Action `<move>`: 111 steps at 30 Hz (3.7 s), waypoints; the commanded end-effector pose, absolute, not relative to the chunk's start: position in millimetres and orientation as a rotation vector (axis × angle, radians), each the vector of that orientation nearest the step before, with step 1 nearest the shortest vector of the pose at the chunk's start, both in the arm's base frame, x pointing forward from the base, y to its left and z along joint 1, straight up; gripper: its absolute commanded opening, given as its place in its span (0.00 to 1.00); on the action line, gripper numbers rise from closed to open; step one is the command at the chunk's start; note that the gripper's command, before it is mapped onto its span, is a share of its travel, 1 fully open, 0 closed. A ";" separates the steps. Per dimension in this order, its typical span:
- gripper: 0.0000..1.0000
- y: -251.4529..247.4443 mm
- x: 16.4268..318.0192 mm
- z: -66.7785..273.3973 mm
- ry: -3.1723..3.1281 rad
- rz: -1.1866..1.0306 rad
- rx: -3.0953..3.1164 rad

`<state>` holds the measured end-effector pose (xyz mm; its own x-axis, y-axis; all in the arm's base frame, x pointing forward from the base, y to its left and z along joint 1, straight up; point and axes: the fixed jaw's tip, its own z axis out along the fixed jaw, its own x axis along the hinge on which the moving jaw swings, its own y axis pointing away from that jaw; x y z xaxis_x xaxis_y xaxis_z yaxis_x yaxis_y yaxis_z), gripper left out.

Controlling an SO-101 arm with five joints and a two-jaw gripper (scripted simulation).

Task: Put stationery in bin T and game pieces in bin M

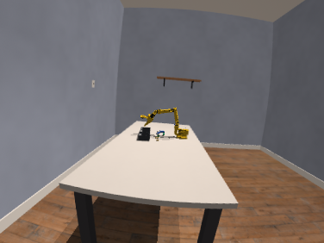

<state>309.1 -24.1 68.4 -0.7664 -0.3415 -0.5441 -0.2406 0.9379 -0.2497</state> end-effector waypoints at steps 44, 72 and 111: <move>1.00 -26.5 316.0 83.2 2.417 -0.241 -0.402; 1.00 47.5 313.4 84.8 2.562 -0.010 -0.360; 1.00 57.7 309.4 85.0 2.590 0.017 -0.355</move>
